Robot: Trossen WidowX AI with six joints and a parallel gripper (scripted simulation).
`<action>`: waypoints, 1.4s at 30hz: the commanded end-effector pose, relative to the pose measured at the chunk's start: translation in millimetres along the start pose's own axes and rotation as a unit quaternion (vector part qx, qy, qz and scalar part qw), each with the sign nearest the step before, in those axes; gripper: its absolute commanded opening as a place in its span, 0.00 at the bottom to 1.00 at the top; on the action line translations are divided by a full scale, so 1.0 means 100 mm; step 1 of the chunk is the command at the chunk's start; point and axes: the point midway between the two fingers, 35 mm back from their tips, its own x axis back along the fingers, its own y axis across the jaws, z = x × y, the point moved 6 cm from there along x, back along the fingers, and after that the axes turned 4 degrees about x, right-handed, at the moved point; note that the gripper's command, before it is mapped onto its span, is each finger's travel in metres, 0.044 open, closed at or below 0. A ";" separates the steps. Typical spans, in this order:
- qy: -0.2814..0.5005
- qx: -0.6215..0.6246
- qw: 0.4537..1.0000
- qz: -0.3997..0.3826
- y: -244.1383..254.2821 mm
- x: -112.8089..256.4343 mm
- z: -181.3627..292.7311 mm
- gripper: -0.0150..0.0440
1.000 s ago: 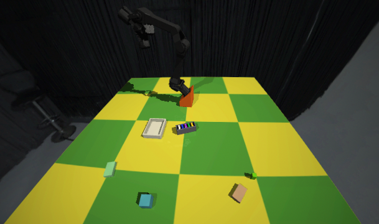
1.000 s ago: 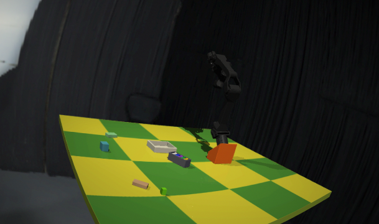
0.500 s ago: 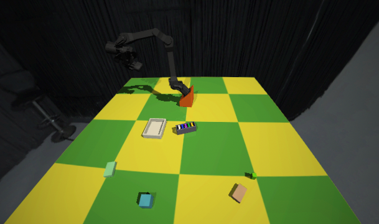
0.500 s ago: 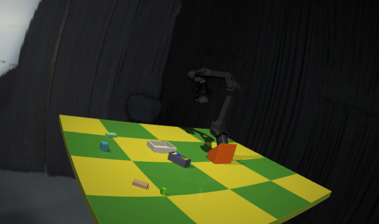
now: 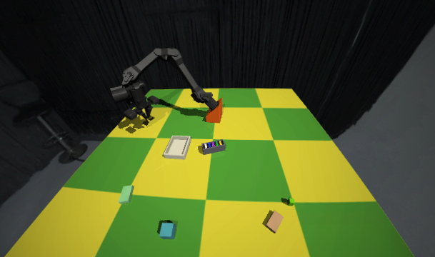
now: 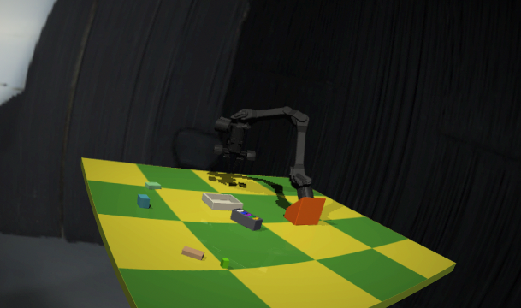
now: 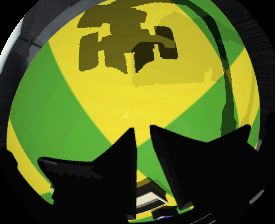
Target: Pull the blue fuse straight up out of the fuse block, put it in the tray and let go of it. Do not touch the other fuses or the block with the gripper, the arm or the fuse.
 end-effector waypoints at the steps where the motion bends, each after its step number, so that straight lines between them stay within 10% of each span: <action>1: 0.039 0.177 0.983 -0.023 0.29 -0.01 0.59 0.37; 11: 0.073 0.614 0.782 -0.076 0.48 0.18 2.30 0.37; 21: 0.015 0.922 0.378 -0.083 -0.25 0.41 3.82 0.37; 42: 0.011 0.928 0.363 -0.082 -0.28 0.30 3.88 0.37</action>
